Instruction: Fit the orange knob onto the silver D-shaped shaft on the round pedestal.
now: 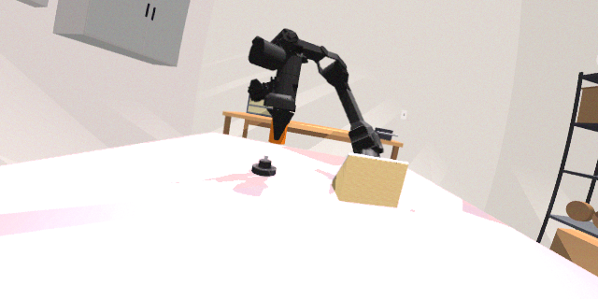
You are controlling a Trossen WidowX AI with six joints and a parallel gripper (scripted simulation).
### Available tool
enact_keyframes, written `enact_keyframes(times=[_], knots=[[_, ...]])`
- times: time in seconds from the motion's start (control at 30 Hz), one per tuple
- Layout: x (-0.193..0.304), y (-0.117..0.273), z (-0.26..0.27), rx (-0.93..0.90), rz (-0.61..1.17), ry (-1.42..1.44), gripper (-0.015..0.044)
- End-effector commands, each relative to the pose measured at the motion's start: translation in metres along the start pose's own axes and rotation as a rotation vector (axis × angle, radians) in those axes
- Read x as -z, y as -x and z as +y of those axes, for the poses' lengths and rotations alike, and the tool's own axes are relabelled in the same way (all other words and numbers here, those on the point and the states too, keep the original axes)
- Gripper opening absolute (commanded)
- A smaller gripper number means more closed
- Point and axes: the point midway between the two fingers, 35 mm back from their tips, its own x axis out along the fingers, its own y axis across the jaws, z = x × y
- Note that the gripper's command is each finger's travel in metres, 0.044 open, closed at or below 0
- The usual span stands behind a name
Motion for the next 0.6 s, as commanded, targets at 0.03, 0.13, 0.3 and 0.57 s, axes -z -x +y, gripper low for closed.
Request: enact_keyframes(times=[0.03, 0.13, 0.3, 0.57], knots=[[0.000, 0.008, -0.003, -0.082, -0.003, 0.003, 0.0000], [0.001, 0.014, -0.005, -0.148, -0.003, 0.004, 0.0000], [0.001, 0.025, -0.009, -0.258, -0.002, 0.005, 0.0000], [0.003, 0.042, -0.014, -0.428, -0.001, 0.006, 0.0000]])
